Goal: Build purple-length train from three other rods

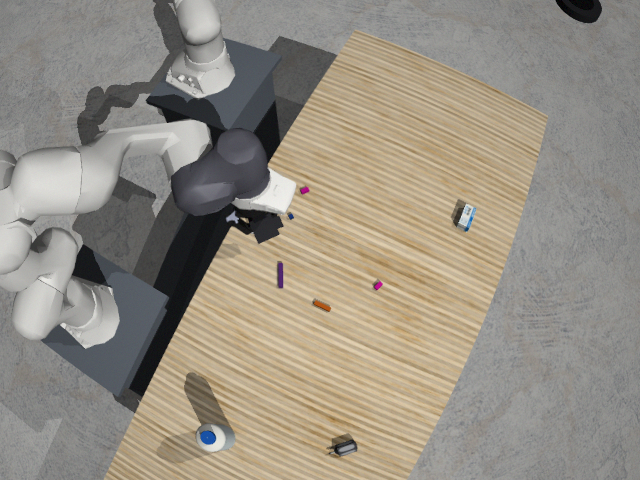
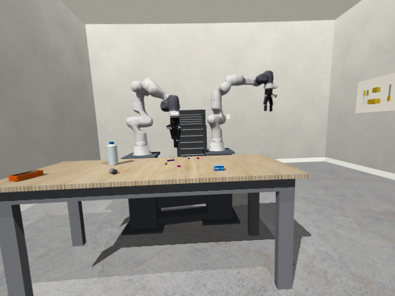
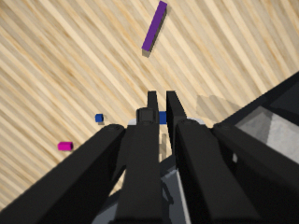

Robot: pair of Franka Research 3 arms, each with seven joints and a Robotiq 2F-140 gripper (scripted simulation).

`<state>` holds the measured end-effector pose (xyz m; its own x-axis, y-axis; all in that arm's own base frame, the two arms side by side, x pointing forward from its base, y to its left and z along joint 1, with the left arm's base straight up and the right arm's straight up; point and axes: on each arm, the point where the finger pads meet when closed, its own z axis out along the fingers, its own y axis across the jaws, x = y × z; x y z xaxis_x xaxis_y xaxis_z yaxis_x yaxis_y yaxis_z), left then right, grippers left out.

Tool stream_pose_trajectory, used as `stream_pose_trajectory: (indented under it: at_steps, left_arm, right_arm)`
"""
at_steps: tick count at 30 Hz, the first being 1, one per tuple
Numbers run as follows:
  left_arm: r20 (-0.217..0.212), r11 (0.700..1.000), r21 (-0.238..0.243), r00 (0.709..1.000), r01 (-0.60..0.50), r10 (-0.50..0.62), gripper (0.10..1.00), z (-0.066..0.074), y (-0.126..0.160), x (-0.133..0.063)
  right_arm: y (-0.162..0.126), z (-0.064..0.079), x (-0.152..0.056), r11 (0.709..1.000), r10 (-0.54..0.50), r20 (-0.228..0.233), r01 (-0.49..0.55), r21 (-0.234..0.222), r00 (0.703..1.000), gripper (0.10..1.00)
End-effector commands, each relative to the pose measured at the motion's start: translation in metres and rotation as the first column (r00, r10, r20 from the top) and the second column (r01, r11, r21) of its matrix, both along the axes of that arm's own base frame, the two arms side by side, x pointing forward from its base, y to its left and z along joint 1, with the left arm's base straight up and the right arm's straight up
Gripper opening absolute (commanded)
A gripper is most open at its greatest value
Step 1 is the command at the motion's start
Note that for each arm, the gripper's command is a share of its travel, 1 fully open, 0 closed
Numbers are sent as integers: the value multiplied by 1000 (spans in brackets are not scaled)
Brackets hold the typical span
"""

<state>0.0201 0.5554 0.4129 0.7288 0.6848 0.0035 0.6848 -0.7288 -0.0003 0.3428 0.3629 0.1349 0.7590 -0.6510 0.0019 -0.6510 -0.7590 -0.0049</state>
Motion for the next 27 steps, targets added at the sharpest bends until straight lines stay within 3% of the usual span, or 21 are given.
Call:
stream_pose_trajectory:
  at_steps: [1, 10, 27]
  left_arm:
    - [-2, 1000, -3, 1000, 4, -4, 1000, 0, -1, -1]
    - [-2, 1000, -3, 1000, 4, -4, 1000, 0, -1, -1]
    - [-2, 1000, -3, 1000, 4, -4, 1000, 0, -1, -1]
  right_arm:
    - [4, 1, 2, 1000, 22, -4, -22, -3, 1000, 124]
    - [83, 1, 38, 998, 60, -5, -60, -2, 998, 124]
    - [85, -1, 39, 998, 61, -5, -61, -2, 998, 124]
